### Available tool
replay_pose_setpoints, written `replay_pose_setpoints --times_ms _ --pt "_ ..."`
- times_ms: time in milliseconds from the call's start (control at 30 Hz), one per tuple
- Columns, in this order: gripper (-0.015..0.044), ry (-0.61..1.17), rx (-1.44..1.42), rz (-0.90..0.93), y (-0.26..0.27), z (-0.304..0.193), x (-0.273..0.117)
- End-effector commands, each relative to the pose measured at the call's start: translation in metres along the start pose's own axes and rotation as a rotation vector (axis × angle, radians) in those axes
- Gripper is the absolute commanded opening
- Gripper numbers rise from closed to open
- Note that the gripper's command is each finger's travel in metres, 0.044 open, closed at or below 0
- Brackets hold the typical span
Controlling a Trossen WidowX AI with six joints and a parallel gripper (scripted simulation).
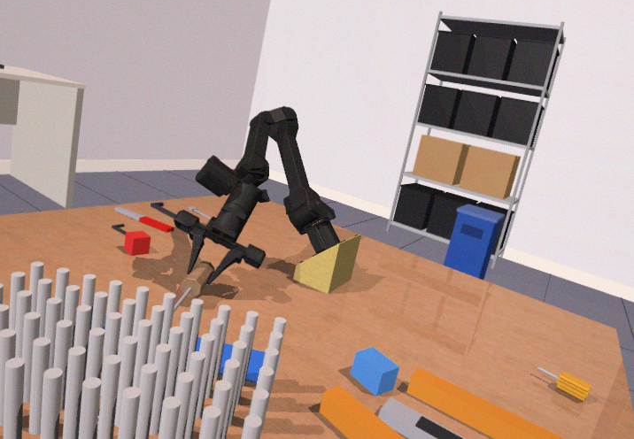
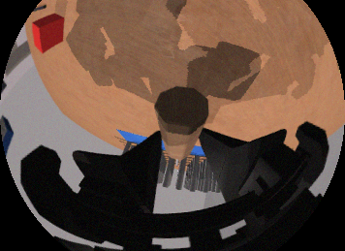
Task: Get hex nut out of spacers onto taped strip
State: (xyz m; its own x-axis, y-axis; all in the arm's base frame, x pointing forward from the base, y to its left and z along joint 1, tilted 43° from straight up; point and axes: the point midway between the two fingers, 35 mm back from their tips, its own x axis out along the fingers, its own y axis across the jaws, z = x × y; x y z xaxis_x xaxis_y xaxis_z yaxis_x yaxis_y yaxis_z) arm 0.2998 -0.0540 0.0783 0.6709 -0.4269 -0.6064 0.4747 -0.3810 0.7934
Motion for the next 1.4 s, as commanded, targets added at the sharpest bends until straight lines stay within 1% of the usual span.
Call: replay_pose_setpoints --times_ms 0,1367 --pt "0.0 0.002 0.006 0.005 0.002 -0.002 0.001" --pt "0.0 0.003 0.008 0.006 0.002 -0.018 0.012"
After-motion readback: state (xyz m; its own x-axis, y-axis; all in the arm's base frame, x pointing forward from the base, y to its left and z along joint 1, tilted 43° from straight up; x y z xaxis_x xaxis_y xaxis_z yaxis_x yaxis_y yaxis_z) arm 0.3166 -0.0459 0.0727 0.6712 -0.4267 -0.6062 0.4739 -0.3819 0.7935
